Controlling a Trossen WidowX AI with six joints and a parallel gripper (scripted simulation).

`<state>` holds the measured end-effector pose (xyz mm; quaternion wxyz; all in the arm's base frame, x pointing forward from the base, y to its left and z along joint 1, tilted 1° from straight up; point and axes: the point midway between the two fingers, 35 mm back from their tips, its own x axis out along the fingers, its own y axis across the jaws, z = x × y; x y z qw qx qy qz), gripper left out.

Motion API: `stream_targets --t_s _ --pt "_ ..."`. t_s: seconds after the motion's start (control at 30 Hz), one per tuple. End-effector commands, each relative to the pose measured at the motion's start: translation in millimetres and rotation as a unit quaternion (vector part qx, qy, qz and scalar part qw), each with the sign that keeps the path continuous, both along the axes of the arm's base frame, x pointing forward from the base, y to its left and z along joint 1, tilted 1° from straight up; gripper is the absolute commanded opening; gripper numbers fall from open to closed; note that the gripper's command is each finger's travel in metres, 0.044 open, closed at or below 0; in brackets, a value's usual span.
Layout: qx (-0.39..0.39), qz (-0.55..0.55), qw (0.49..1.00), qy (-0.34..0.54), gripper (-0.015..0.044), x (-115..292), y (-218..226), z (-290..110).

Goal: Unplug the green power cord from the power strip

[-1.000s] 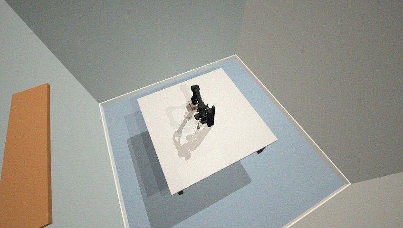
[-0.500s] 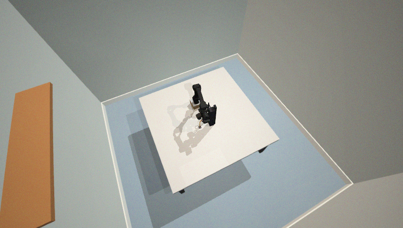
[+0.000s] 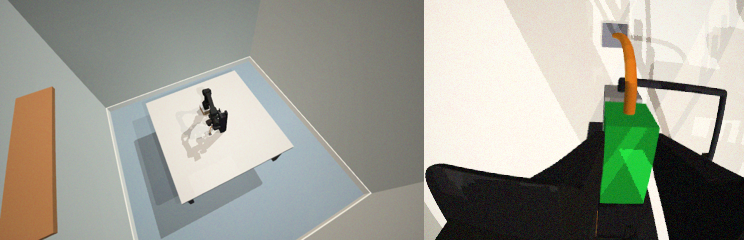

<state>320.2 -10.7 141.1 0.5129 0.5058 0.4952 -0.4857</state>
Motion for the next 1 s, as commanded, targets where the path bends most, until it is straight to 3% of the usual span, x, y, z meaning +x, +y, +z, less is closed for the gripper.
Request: stream_targets --t_s 0.0,0.97 --pt "-0.004 -0.001 1.000 0.000 0.0000 0.8 -10.0 0.3" --pt "-0.005 -0.003 1.000 -0.001 0.0000 -1.6 -57.1 1.9"
